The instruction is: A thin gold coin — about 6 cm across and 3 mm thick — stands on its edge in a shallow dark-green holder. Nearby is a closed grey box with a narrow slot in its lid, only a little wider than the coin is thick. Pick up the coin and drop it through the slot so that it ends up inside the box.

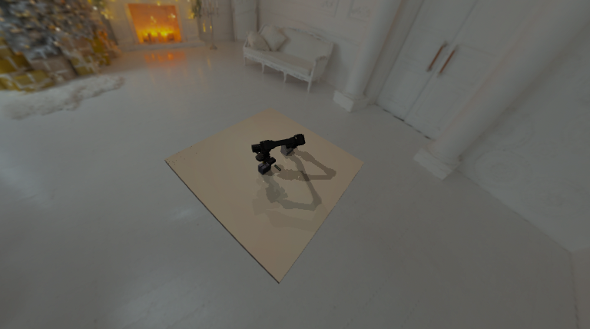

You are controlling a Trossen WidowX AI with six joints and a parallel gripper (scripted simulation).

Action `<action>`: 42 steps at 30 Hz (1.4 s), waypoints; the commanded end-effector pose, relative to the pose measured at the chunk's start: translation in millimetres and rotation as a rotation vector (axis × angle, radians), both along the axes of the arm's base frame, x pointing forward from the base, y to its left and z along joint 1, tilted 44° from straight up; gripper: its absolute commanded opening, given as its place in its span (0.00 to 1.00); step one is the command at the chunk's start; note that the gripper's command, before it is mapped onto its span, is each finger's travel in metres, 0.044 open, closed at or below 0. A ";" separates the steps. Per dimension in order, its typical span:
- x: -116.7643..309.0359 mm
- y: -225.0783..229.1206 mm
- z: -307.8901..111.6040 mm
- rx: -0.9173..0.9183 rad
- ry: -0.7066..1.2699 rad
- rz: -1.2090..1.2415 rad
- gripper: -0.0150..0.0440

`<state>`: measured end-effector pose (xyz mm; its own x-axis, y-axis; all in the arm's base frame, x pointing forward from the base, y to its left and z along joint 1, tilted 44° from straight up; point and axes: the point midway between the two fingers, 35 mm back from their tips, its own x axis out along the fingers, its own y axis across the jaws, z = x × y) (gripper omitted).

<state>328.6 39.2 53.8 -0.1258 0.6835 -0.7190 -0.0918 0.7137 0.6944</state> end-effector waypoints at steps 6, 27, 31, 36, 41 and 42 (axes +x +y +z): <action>-1.9 3.3 -3.4 0.003 0.007 -0.004 0.25; -1.0 4.8 -4.7 0.001 0.000 0.001 0.53; -1.0 4.8 -4.7 0.001 0.000 0.001 0.53; 0.8 -5.4 5.8 0.000 0.001 0.001 0.75; 1.8 -13.9 14.8 0.000 0.003 0.000 0.97; 2.2 -22.0 23.6 0.001 0.006 0.000 1.00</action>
